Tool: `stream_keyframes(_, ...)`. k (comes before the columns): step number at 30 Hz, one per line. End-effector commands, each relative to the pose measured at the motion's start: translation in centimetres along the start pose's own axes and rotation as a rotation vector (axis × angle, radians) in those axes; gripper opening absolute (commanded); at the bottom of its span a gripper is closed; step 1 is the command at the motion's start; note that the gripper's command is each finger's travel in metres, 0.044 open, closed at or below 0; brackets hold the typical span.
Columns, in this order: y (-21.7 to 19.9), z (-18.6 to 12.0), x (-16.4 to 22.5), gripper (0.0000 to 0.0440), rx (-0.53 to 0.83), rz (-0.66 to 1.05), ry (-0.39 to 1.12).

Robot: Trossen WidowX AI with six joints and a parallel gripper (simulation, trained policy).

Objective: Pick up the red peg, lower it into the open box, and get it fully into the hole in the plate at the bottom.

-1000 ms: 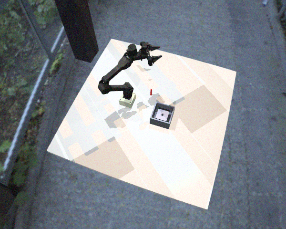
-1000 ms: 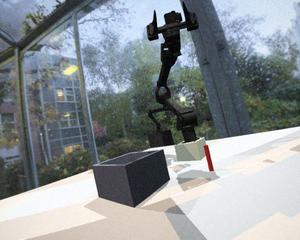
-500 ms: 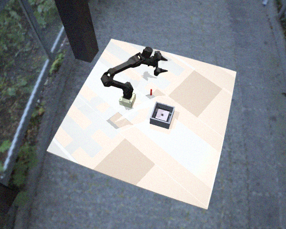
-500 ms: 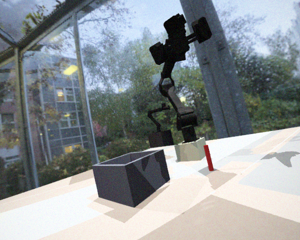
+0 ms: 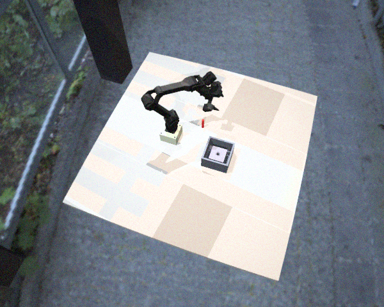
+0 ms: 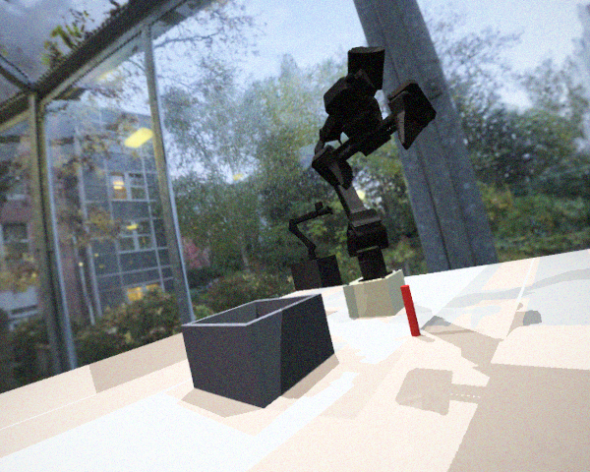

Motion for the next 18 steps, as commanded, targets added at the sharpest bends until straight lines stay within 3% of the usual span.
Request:
stream_keyframes(1,-0.4,1.2,1.4,0.0440,0.040,0.048,0.083)
stream_keyframes(18,-3.4,5.0,8.3,0.0437,0.337,0.390,0.465)
Point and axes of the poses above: the point midway between the two fingers, 35 mm back from their tips, its own z axis out along the fingers, its own y axis across the jaws, x = y × z, the point moved 4 cm from there along -z, back along the fingers, and after that the axes turned 9 degrees about -z, right-handed, at the moved point
